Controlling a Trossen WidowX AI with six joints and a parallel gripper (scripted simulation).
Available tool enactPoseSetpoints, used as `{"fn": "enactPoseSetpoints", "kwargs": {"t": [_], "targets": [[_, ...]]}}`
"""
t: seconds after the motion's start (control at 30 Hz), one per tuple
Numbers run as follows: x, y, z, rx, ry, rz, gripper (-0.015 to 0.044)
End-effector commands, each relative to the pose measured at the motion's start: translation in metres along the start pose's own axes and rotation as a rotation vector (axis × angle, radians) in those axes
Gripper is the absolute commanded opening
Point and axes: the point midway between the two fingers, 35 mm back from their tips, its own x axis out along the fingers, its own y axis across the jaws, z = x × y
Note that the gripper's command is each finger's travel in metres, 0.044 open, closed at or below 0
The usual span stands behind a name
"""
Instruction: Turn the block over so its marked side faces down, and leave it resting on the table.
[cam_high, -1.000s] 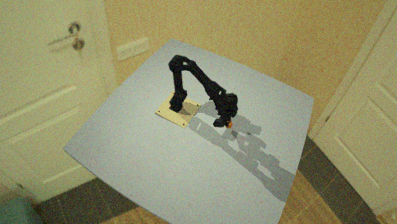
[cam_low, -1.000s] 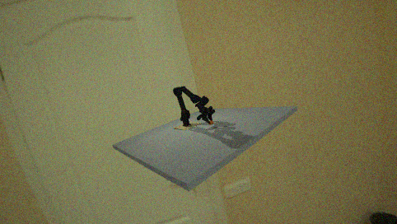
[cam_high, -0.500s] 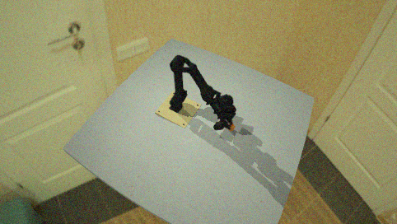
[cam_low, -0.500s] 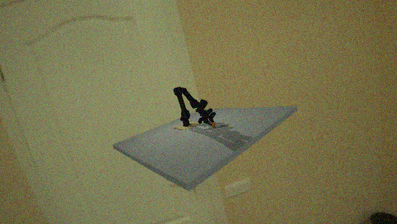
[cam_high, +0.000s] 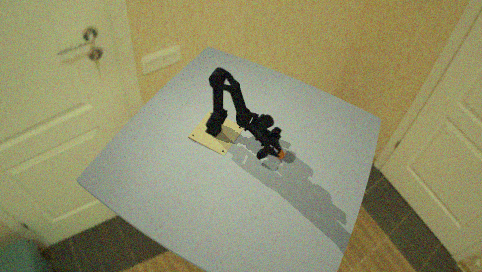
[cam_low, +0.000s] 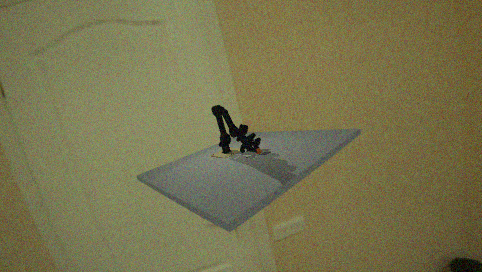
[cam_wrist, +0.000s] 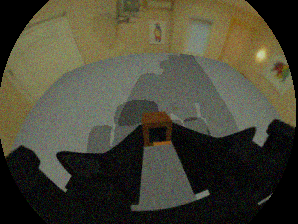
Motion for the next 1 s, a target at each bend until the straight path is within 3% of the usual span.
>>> {"fn": "enactPoseSetpoints", "kwargs": {"t": [0.0,0.7,0.97], "targets": [[-0.0058,-0.0014,-0.0046,-0.005,-0.06,-0.004,0.0],[-0.0088,-0.0015,-0.0028,-0.004,-0.096,-0.004,0.0],[-0.0088,-0.0015,-0.0028,-0.004,-0.096,-0.004,0.021]]}}
